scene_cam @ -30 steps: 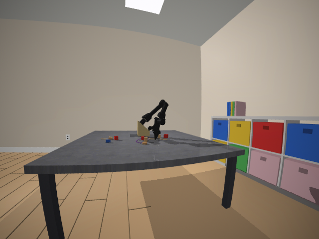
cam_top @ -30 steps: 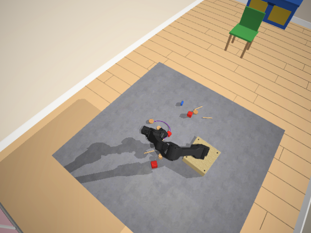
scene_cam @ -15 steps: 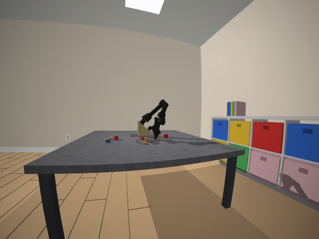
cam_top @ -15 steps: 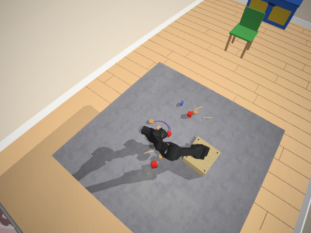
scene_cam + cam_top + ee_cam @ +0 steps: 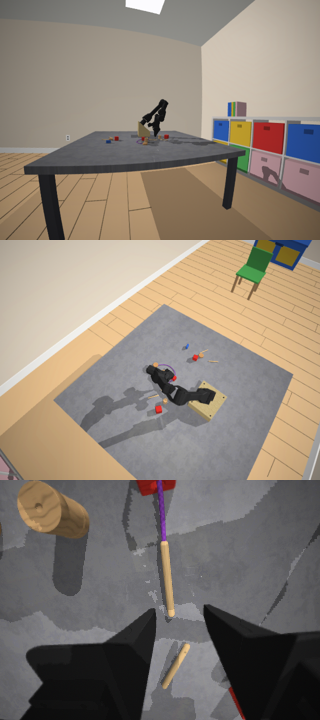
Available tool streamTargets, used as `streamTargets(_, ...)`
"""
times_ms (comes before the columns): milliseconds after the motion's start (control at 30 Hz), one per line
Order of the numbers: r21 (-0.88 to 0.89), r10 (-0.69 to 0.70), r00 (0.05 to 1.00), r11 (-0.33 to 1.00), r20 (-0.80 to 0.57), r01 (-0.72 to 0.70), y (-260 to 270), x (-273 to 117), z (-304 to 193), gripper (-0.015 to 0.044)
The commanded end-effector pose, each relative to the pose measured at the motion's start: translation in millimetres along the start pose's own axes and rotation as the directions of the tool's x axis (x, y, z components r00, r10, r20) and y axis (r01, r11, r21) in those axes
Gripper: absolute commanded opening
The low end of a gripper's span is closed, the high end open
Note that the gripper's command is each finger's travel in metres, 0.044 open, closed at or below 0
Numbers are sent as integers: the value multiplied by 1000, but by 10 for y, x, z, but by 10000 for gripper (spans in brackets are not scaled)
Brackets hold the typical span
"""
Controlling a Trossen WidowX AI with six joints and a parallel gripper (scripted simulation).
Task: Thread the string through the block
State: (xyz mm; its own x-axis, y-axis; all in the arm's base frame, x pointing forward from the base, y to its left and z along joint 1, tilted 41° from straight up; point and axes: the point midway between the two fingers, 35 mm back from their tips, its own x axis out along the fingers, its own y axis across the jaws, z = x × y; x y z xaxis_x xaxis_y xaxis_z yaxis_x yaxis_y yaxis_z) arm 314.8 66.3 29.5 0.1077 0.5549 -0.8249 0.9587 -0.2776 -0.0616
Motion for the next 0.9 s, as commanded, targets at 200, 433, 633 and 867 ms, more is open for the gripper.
streamTargets(200, -11, 47, 999, 999, -10, -47, 79, -377, -4, 263)
streamTargets(433, -13, 45, 999, 999, -9, -45, 77, -574, 20, 440)
streamTargets(633, -13, 44, 999, 999, -9, -44, 70, -668, 31, 440)
streamTargets(867, -8, 43, 999, 999, -6, -43, 63, -629, 40, 440)
